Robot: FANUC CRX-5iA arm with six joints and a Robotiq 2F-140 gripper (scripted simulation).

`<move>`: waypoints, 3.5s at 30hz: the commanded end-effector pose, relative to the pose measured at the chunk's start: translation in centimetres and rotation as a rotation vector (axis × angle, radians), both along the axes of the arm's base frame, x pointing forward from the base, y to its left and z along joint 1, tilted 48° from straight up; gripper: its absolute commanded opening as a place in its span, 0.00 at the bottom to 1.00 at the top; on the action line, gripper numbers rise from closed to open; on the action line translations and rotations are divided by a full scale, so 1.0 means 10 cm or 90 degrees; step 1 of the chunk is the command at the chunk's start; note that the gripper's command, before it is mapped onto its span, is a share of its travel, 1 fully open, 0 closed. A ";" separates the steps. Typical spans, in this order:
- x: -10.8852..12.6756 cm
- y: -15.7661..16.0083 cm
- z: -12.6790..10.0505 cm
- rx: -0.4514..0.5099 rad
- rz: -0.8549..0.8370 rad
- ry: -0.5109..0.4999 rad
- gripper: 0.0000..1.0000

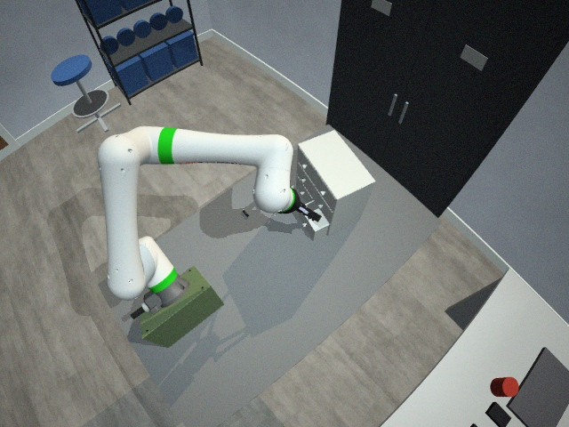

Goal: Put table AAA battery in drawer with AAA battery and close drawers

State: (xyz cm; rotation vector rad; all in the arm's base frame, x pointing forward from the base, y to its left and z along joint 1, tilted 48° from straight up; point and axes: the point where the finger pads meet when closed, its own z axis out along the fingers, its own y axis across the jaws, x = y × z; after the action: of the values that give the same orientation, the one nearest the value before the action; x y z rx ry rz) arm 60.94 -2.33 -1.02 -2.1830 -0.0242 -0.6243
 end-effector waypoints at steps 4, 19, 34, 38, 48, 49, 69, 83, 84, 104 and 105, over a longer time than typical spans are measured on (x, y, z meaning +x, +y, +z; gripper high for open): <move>0.00 0.00 0.00 0.000 -0.001 -0.001 1.00; 0.00 0.00 0.00 0.000 -0.001 -0.001 1.00; 0.00 0.00 0.00 0.000 -0.001 -0.001 1.00; 0.00 0.00 0.00 0.000 -0.001 -0.001 1.00; 0.00 0.00 0.00 0.000 -0.001 -0.001 1.00; 0.00 0.00 0.00 0.000 -0.001 -0.001 1.00; -0.01 -0.02 0.01 0.000 0.001 0.007 1.00; -0.35 -0.26 0.32 -0.008 0.031 0.158 1.00; -0.39 -0.29 0.36 -0.009 0.035 0.177 1.00; -0.90 -0.67 0.83 -0.021 0.081 0.408 1.00; -0.90 -0.68 0.84 -0.021 0.081 0.411 1.00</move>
State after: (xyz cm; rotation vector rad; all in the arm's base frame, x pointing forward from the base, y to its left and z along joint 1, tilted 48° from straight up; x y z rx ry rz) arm 51.97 -9.04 7.32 -2.2982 0.1644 0.1604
